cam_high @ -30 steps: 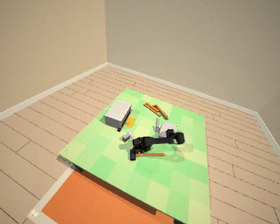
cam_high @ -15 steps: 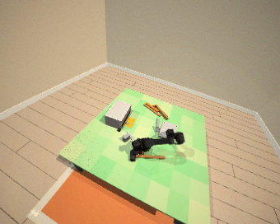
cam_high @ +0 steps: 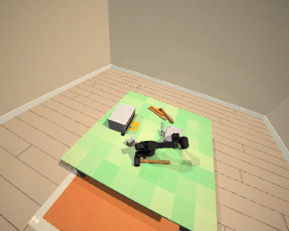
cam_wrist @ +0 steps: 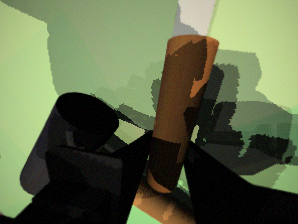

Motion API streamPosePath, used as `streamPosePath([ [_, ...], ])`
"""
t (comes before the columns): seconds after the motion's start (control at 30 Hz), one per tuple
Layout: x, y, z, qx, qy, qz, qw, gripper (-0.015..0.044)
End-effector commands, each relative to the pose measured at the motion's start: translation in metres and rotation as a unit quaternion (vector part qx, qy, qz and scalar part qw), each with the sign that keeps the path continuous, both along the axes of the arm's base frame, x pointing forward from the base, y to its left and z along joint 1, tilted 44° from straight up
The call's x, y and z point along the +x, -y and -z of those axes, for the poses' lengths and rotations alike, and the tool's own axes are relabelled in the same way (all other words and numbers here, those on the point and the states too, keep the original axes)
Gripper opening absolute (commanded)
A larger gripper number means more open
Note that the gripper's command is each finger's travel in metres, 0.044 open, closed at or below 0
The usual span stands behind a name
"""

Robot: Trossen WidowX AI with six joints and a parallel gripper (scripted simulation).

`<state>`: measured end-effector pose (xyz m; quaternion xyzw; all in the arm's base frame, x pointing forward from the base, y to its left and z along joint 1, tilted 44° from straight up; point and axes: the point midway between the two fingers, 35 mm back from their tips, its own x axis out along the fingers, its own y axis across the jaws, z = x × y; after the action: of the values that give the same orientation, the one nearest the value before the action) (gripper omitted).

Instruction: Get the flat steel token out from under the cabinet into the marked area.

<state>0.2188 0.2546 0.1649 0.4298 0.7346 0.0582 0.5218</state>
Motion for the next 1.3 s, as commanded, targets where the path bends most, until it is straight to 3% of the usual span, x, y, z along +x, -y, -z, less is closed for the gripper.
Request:
streamPosePath([
  [0.0, 0.006, 0.003, 0.000, 0.001, 0.005, 0.001, 1.000, 0.0000],
  [0.87, 0.035, 0.015, 0.015, 0.001, 0.005, 0.001, 1.000, 0.0000],
  [1.1, 0.032, 0.014, 0.017, -0.001, 0.000, 0.001, 1.000, 0.0184],
  [1.23, 0.032, 0.014, 0.017, -0.001, 0.000, 0.001, 1.000, 0.0200],
  [1.27, 0.032, 0.014, 0.017, 0.000, 0.001, 0.002, 1.000, 0.0226],
])
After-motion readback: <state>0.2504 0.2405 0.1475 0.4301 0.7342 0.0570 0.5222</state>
